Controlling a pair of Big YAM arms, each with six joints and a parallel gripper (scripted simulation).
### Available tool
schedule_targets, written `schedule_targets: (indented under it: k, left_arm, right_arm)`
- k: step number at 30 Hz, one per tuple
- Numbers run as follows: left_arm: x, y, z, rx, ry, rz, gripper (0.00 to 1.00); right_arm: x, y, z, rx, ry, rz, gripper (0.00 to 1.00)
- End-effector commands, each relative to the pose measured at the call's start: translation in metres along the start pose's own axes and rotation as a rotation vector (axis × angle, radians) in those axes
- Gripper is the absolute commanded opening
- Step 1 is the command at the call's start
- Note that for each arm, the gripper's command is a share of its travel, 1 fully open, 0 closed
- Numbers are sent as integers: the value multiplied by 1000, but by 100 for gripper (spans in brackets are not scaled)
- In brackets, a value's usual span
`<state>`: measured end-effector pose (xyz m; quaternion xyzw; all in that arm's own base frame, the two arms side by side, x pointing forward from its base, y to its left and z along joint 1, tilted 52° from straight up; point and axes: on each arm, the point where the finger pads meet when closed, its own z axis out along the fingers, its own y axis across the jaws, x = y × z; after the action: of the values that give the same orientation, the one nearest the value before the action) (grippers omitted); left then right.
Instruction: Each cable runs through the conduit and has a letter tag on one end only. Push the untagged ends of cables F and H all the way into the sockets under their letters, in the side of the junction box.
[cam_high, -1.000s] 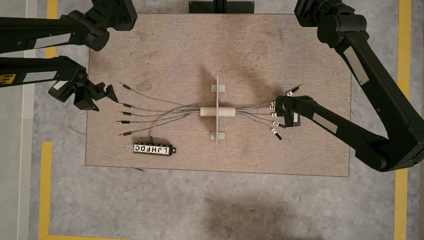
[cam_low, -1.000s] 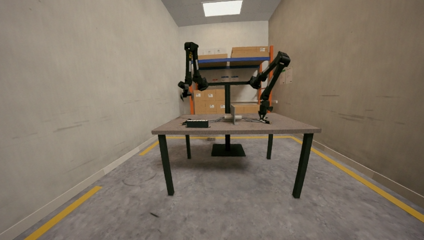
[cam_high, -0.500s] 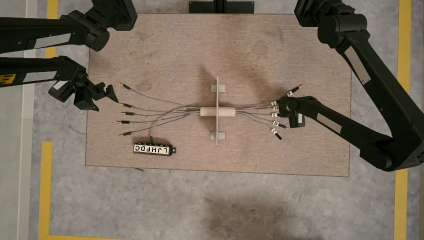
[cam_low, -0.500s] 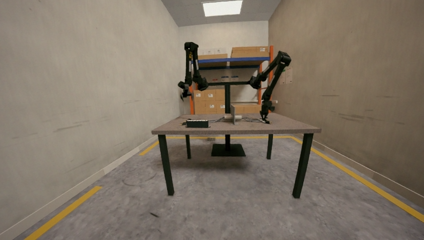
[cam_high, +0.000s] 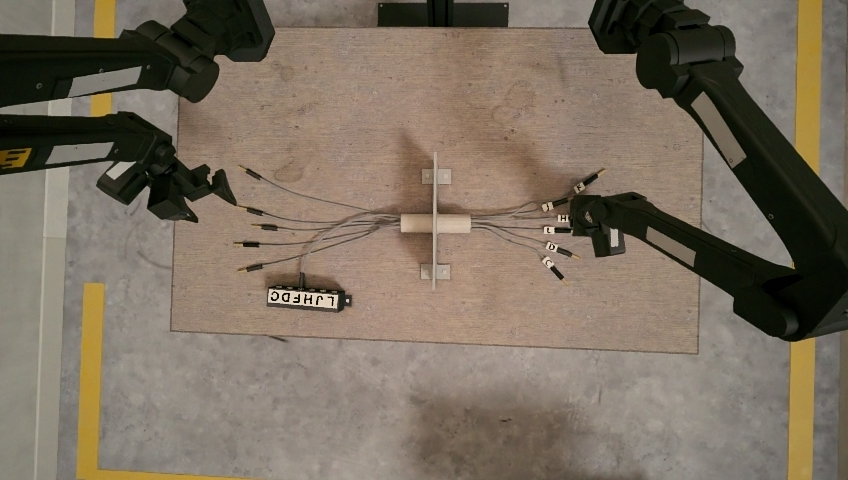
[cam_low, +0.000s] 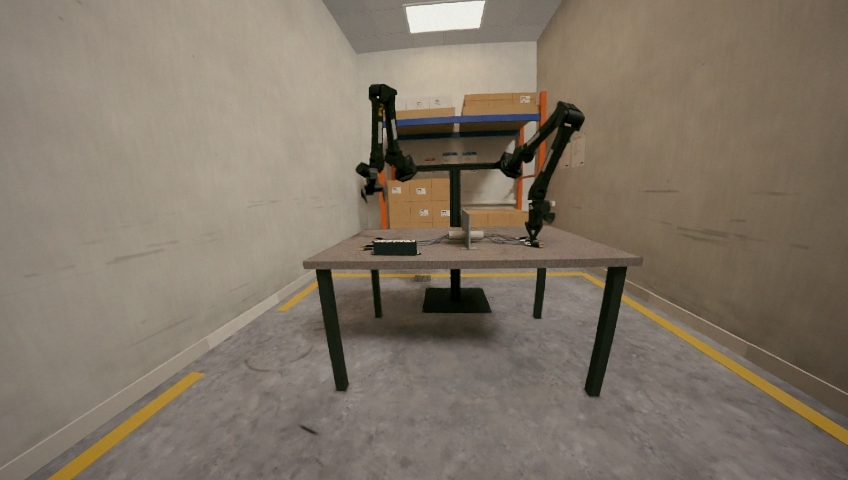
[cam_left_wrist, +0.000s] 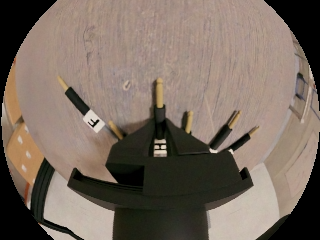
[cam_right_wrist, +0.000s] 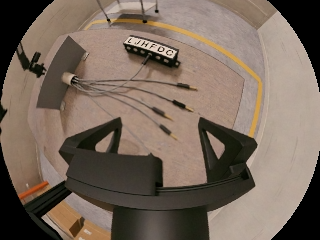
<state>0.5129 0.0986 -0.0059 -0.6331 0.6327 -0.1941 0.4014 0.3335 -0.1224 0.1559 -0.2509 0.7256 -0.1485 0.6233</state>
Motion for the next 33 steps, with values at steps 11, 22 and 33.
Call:
schedule_targets:
  k: [11, 22, 33]
  left_arm:
    - [-29, 11, -1, -26, -1, 19, 5]
    - [-36, 11, -1, -23, -6, 18, 5]
    - [-35, 12, -1, -25, 5, 23, 16]
  right_arm:
    - [-2, -1, 0, 5, -9, -26, 100]
    - [-2, -1, 0, 5, -9, -26, 100]
    - [-2, -1, 0, 5, -9, -26, 100]
